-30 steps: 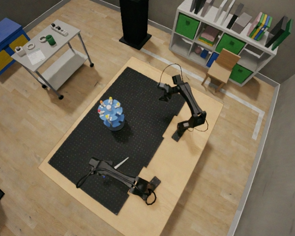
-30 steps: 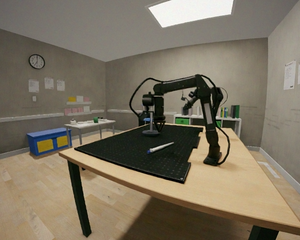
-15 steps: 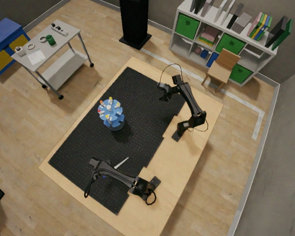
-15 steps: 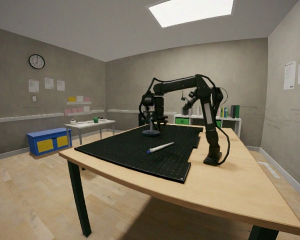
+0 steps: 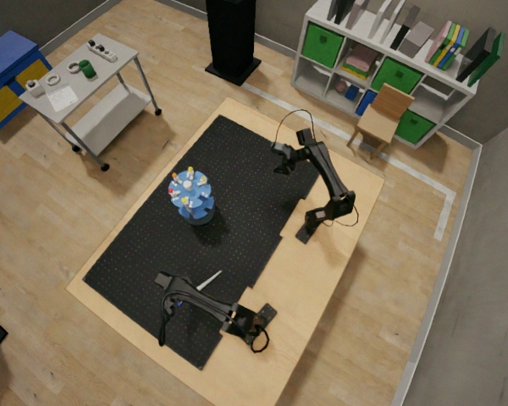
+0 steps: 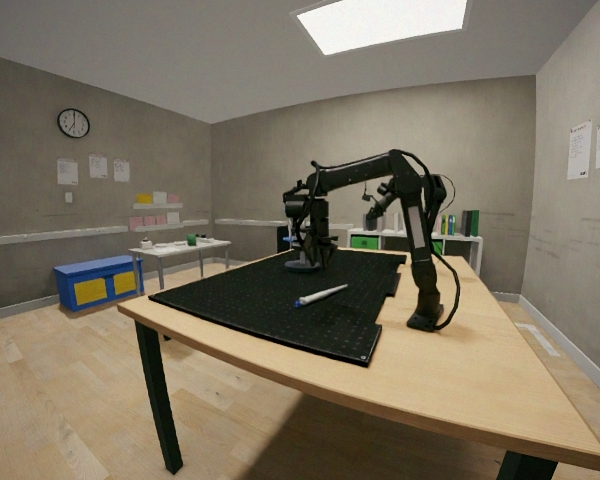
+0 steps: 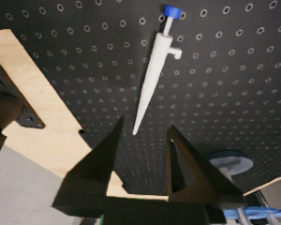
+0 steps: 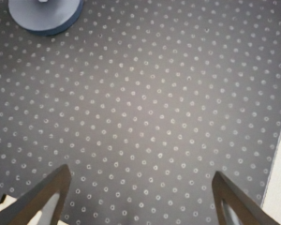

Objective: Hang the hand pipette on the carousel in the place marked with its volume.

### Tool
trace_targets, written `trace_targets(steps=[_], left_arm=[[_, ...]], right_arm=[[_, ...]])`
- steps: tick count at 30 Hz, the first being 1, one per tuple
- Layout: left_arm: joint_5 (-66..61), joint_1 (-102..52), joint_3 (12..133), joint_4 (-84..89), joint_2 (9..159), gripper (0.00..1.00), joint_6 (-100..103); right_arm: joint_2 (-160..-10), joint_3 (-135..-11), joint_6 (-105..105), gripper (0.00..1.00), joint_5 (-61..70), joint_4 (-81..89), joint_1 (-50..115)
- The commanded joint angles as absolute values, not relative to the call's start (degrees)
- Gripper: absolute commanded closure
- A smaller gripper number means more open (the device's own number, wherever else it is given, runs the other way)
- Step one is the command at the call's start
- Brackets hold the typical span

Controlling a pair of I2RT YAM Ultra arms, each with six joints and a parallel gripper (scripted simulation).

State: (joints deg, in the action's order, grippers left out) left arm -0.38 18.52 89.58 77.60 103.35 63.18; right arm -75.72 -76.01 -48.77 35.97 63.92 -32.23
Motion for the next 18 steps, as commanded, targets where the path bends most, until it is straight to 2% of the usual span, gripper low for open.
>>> trace_targets(steps=[1, 18], left_arm=[[0.47, 18.79, 87.49, 74.46, 102.64, 0.46, 64.51], [0.49, 18.76, 79.28, 65.56, 104.7, 0.46, 64.5]], right_arm=[[-75.48, -76.86, -49.09, 0.0, 37.11, 63.19, -32.75], [-75.48, -76.86, -49.09, 0.0, 37.11, 63.19, -32.75]])
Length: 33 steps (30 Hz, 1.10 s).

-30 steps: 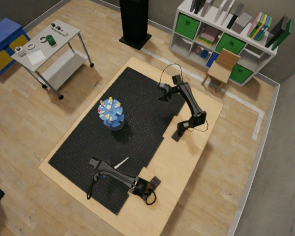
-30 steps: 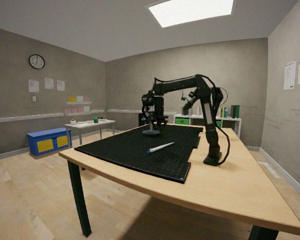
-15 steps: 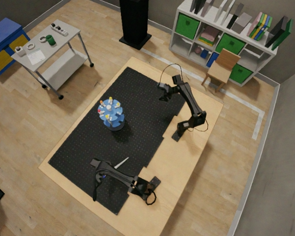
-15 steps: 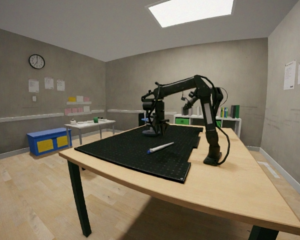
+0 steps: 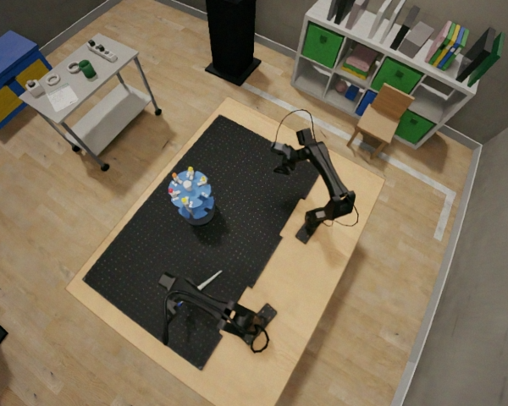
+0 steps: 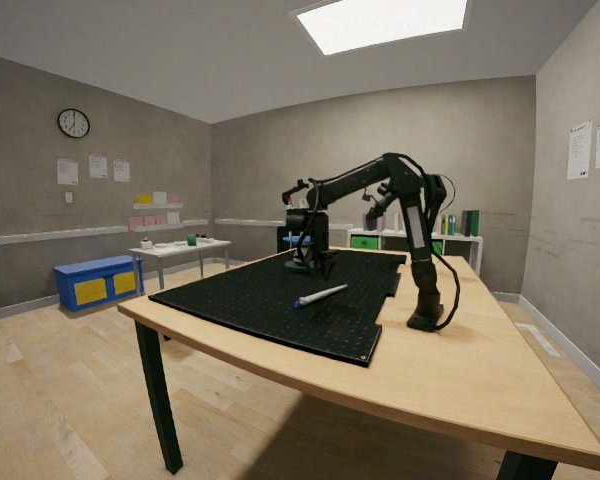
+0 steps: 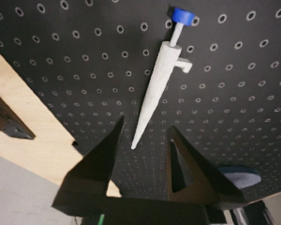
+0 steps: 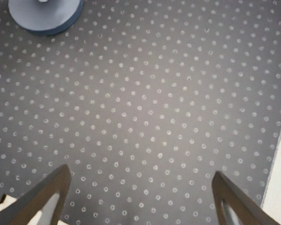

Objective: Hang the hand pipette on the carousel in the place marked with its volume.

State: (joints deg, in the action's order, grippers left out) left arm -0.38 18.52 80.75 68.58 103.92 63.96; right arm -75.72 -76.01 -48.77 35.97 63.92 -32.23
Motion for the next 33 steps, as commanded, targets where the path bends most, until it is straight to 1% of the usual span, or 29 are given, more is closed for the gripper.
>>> trace_targets(steps=[1, 7, 9, 10, 33], left_arm=[[0.49, 18.76, 78.8, 64.97, 104.8, 0.46, 64.49], [0.49, 18.77, 76.05, 61.46, 105.57, 0.46, 64.49], [0.49, 18.77, 76.05, 61.46, 105.57, 0.46, 64.49], [0.48, 18.77, 78.43, 61.41, 103.39, 0.46, 64.52], [0.01, 18.58, 77.27, 61.99, 104.64, 0.46, 64.11]], right_arm=[[-75.48, -76.86, -49.09, 0.0, 37.11, 63.19, -32.75], [-75.48, -76.86, -49.09, 0.0, 37.11, 63.19, -32.75], [-75.48, -76.86, -49.09, 0.0, 37.11, 63.19, -32.75], [-75.48, -76.86, -49.09, 0.0, 37.11, 63.19, -32.75], [-75.48, -76.86, -49.09, 0.0, 37.11, 63.19, -32.75]])
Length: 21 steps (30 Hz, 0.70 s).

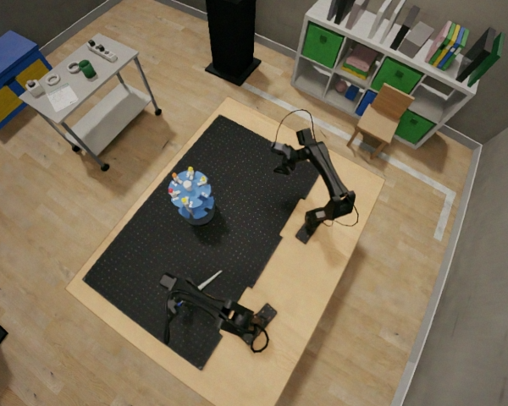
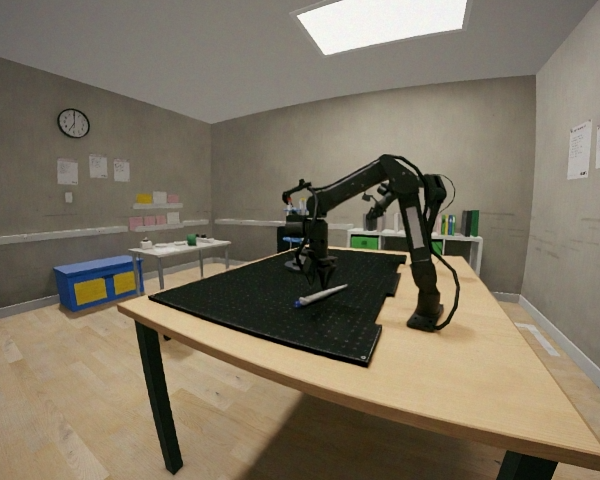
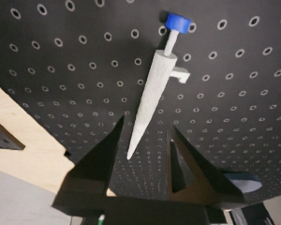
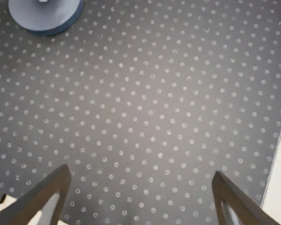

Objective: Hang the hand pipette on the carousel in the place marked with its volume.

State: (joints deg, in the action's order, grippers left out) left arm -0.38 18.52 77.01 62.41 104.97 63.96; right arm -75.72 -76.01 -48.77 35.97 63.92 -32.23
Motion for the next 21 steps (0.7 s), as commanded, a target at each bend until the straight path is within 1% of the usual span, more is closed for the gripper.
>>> trace_targets(steps=[1, 21], left_arm=[[0.51, 19.27, 78.51, 61.29, 105.68, 0.46, 64.08], [0.51, 19.39, 77.9, 62.03, 105.01, 0.46, 63.62]], right_arm=[[-75.48, -76.86, -49.09, 0.0, 37.11, 63.19, -32.75], [-75.48, -76.86, -49.09, 0.0, 37.11, 63.19, -32.75]])
